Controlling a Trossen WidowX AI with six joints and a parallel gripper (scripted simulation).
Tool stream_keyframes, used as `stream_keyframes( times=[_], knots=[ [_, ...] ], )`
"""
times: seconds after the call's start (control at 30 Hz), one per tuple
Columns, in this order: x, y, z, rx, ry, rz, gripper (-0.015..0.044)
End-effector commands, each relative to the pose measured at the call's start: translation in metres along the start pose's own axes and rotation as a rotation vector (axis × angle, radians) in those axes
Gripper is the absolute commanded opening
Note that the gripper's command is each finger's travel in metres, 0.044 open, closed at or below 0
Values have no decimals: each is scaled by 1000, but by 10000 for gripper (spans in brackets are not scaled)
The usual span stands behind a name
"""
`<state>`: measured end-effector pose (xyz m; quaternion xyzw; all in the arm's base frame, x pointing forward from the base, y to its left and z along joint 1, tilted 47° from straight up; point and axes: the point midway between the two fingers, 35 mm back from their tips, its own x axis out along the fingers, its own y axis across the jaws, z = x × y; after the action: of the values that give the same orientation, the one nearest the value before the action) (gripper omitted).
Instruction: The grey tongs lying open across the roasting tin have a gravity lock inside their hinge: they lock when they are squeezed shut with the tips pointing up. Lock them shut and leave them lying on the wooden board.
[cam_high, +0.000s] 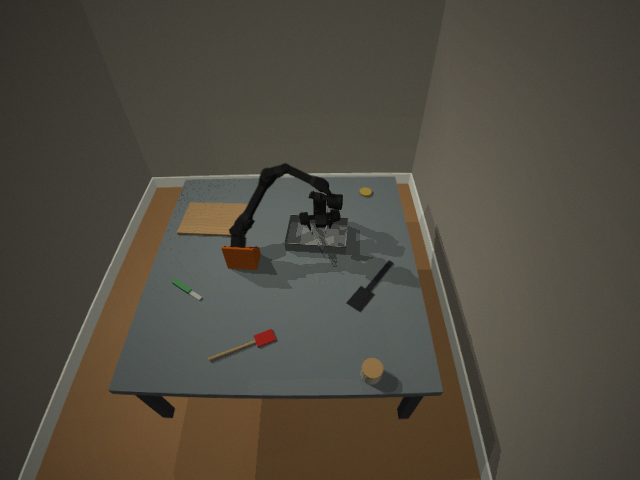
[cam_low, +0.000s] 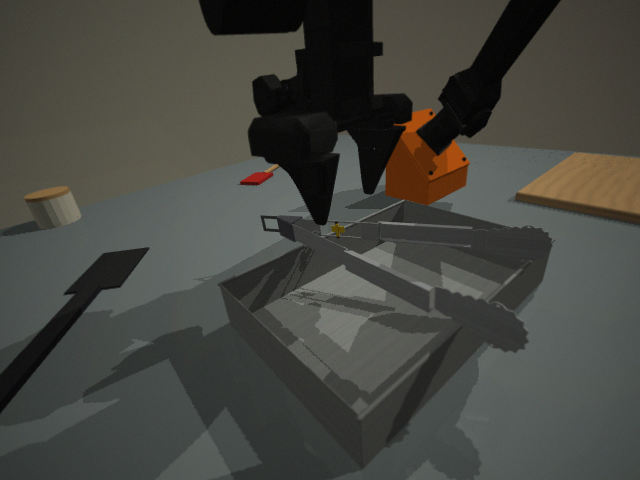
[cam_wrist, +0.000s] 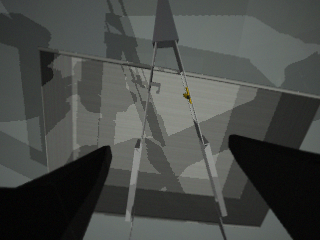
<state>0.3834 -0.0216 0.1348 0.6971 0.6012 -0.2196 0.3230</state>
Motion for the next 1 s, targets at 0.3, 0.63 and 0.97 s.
stream_keyframes(
  times=[0.3, 0.63, 0.97],
  knots=[
    [22, 0, 1, 7, 3, 0, 440],
    [38, 0, 1, 6, 4, 1, 440],
    [54, 0, 0, 6, 5, 1, 440]
  ],
)
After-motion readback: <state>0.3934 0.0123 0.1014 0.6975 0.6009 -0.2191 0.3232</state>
